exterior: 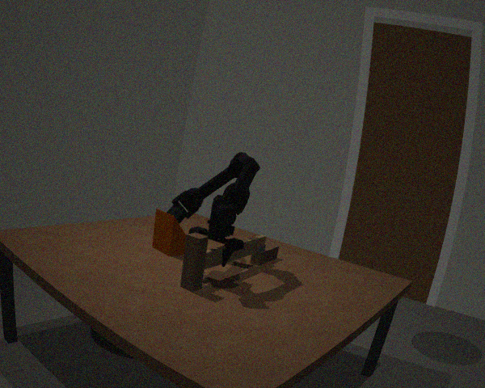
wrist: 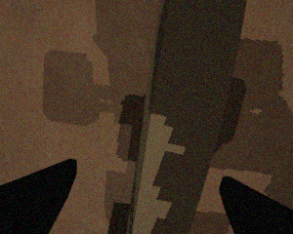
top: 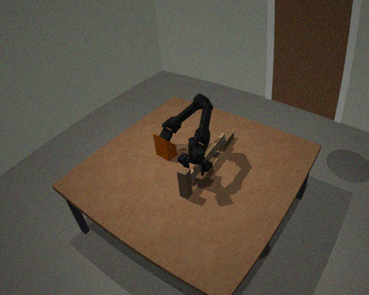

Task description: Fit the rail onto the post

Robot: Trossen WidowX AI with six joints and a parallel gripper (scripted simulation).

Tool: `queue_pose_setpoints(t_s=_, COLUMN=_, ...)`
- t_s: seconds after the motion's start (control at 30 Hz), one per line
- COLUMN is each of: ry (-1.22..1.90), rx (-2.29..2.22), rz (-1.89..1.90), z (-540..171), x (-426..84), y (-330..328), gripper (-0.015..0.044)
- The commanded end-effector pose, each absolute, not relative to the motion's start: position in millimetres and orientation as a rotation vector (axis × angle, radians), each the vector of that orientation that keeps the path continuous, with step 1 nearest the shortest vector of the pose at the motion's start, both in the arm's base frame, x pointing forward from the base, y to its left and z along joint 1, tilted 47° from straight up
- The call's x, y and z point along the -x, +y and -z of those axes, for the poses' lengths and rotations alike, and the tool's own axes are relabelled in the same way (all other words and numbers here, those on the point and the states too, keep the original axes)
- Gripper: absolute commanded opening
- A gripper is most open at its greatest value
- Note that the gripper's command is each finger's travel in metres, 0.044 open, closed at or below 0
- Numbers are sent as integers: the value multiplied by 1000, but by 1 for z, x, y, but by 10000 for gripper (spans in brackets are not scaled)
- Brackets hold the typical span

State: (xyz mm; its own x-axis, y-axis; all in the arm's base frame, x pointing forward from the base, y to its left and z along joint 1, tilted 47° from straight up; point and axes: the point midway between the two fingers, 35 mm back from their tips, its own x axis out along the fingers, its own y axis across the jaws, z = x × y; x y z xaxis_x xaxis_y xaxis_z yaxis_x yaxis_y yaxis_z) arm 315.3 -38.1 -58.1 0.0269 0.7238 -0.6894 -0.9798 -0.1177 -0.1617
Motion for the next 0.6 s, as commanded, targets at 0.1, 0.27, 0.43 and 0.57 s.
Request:
queue_pose_setpoints(t_s=0.1, ry=440, rx=760, rz=-1526, z=19, x=-309, y=-39, gripper=440)
queue_pose_setpoints(t_s=0.27, ry=440, rx=760, rz=-1526, z=17, x=-308, y=-39, gripper=440)
queue_pose_setpoints(t_s=0.43, ry=440, rx=760, rz=-1526, z=17, x=-308, y=-39, gripper=440)
queue_pose_setpoints(t_s=0.57, ry=440, rx=760, rz=-1526, z=17, x=-308, y=-39, gripper=440)
